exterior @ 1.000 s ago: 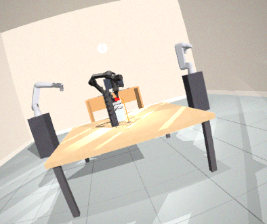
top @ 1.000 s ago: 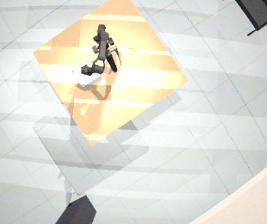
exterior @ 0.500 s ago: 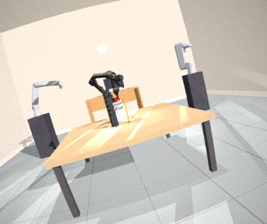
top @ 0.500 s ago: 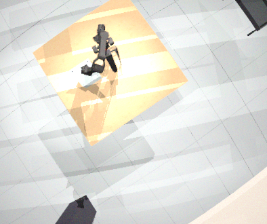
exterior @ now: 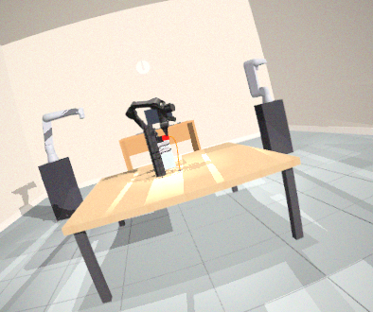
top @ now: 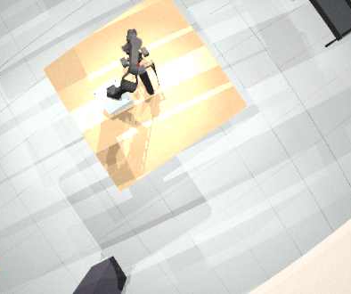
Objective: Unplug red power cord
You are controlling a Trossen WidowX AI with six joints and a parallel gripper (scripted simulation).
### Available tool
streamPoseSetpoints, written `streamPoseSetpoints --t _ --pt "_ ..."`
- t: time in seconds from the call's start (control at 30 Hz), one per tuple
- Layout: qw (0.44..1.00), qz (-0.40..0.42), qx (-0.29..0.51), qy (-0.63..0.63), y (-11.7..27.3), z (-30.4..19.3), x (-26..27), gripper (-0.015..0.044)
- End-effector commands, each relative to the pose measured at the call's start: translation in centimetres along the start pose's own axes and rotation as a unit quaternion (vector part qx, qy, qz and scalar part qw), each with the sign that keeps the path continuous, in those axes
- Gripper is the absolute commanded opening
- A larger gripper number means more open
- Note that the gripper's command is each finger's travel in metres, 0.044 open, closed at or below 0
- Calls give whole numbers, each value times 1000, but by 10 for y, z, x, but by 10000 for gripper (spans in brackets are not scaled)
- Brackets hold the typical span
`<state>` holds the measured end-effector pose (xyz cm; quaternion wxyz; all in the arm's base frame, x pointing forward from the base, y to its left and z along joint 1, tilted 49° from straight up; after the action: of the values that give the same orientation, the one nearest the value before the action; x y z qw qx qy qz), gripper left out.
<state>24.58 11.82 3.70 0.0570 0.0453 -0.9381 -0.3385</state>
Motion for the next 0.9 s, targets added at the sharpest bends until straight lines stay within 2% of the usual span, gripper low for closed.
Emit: streamPoseSetpoints --t 0.0,0.1,0.53,0.67,0.87 --pt "1000 -10 -17 1 8 22 -4 0" --pt "1000 -10 -17 2 9 27 -5 0" --pt "1000 -10 -15 3 5 20 -3 341" --pt "1000 -10 -16 3 10 37 -7 440" --pt "1000 -11 -17 2 20 79 -12 440"
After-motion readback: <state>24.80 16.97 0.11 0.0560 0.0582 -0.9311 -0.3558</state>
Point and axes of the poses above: the point midway between the two fingers, 35 mm back from their tips, its own y axis back along the fingers, its own x axis across the jaws, z = x × y, the point moved 1 cm from there along y, back along the fingers, and after that the axes turned 10 degrees about y, right-handed, at the moved point
